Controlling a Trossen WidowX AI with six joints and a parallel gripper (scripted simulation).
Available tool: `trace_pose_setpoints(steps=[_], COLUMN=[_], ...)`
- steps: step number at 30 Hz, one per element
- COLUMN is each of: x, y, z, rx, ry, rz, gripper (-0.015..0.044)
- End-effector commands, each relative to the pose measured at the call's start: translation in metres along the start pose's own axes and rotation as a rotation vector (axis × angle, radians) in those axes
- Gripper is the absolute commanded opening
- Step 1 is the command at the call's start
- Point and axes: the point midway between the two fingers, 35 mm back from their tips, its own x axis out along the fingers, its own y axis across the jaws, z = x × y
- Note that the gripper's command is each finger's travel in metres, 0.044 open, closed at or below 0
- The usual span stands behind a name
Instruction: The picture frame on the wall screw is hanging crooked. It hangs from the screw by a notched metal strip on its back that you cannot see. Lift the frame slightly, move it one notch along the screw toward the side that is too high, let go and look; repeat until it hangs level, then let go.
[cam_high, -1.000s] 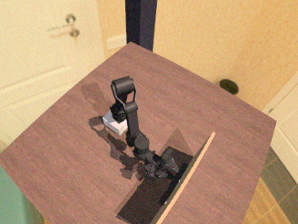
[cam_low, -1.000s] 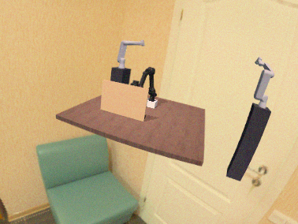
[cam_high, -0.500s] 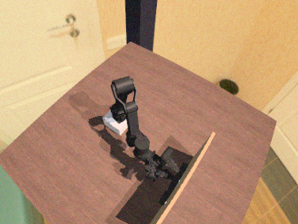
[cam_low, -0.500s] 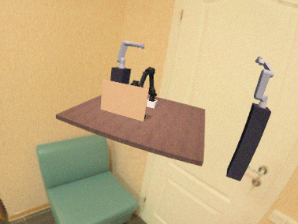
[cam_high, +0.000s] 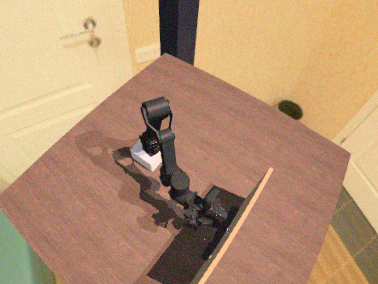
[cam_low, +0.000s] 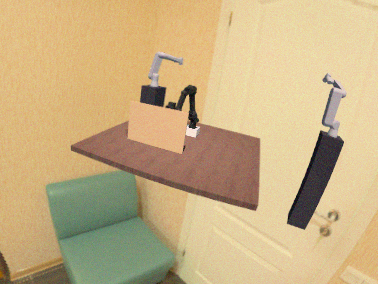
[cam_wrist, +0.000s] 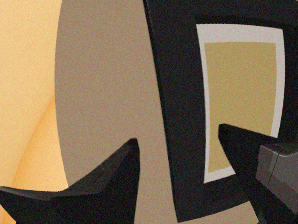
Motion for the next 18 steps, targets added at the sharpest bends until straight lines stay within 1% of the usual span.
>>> trace_pose_setpoints(steps=[1, 2, 8, 16, 18], x=[0.0003, 0.0003, 0.0003, 0.0003, 0.0003], y=[-0.0007, -0.0007, -0.0007, -0.0007, -0.0007], z=[0.0012, 0.0012, 0.0012, 0.0012, 0.0012], rx=[-0.004, -0.004, -0.004, -0.004, -0.004], ry=[-0.005, -0.005, -0.005, -0.005, -0.005], rz=[-0.003, -0.003, -0.003, -0.003, -0.003], gripper=[0.0260, 0.0260, 0.0103, 0.0049, 0.0000])
